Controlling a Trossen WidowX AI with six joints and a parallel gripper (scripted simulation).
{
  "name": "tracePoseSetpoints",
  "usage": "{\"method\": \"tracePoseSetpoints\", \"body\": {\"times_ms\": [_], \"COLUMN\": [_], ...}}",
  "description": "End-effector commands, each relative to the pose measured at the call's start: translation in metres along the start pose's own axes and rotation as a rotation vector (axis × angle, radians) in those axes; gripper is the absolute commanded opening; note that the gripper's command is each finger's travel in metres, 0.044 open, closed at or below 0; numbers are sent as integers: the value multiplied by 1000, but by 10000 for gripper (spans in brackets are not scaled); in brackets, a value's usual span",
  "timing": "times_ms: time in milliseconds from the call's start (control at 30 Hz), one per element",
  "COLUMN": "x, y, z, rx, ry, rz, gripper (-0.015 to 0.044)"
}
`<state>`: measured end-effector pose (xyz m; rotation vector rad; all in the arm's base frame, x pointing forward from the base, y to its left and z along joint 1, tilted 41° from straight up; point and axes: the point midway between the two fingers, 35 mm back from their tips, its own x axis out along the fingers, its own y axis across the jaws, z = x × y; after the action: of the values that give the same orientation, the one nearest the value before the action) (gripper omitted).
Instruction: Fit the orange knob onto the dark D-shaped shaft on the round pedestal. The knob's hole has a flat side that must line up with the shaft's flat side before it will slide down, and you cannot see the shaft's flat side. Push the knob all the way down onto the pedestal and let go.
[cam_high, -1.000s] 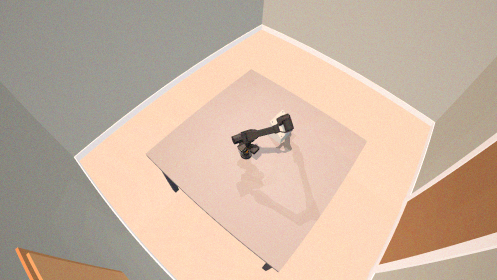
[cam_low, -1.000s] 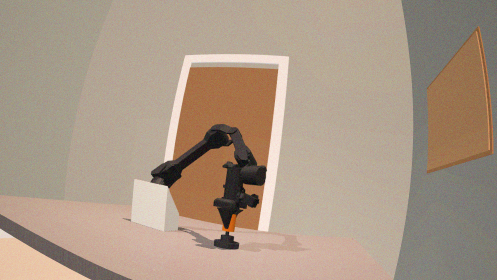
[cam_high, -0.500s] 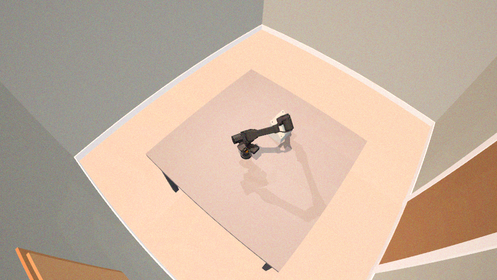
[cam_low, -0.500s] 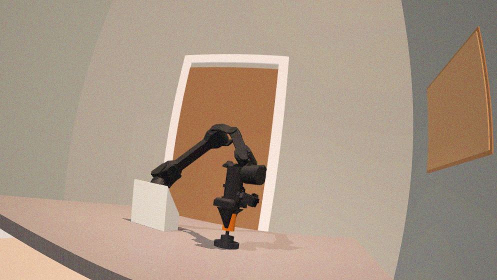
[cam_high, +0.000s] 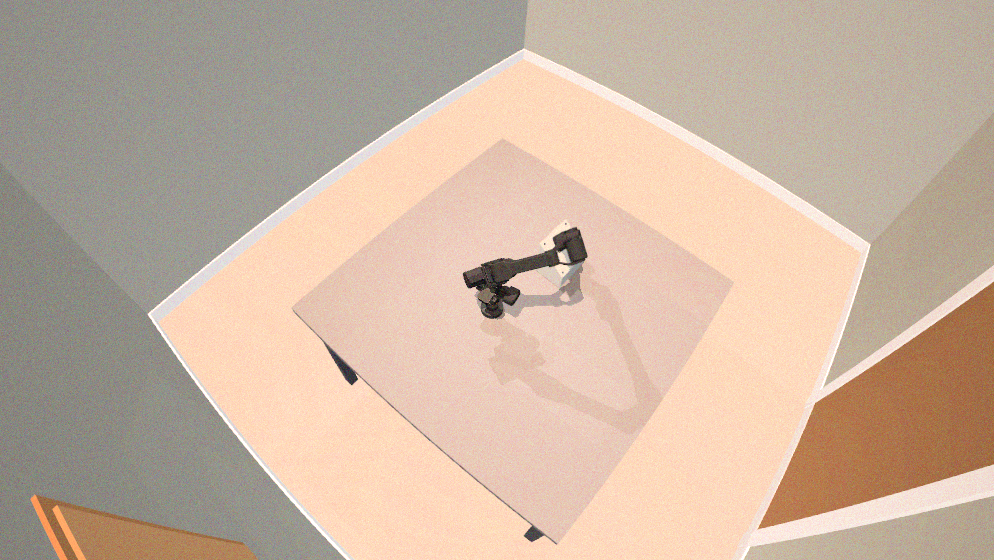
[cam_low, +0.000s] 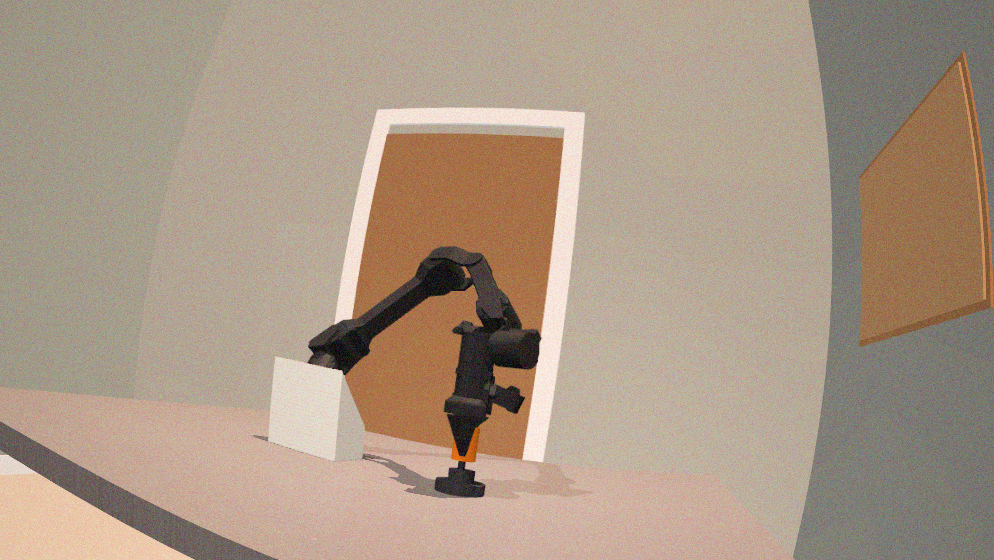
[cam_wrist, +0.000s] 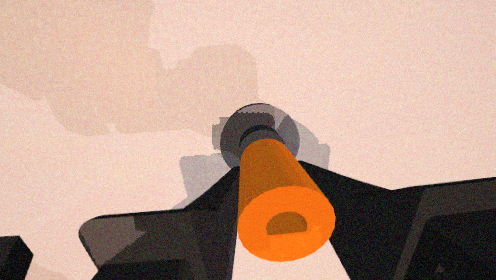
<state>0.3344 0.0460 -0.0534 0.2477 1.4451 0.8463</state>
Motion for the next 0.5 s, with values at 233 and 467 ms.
{"method": "tracePoseSetpoints", "body": {"times_ms": [233, 467], "x": [1, 0], "y": [0, 0], "z": [1, 1], "rx": [-10, -10], "ry": [-2, -2], "rz": [1, 1], "gripper": [0, 0]}}
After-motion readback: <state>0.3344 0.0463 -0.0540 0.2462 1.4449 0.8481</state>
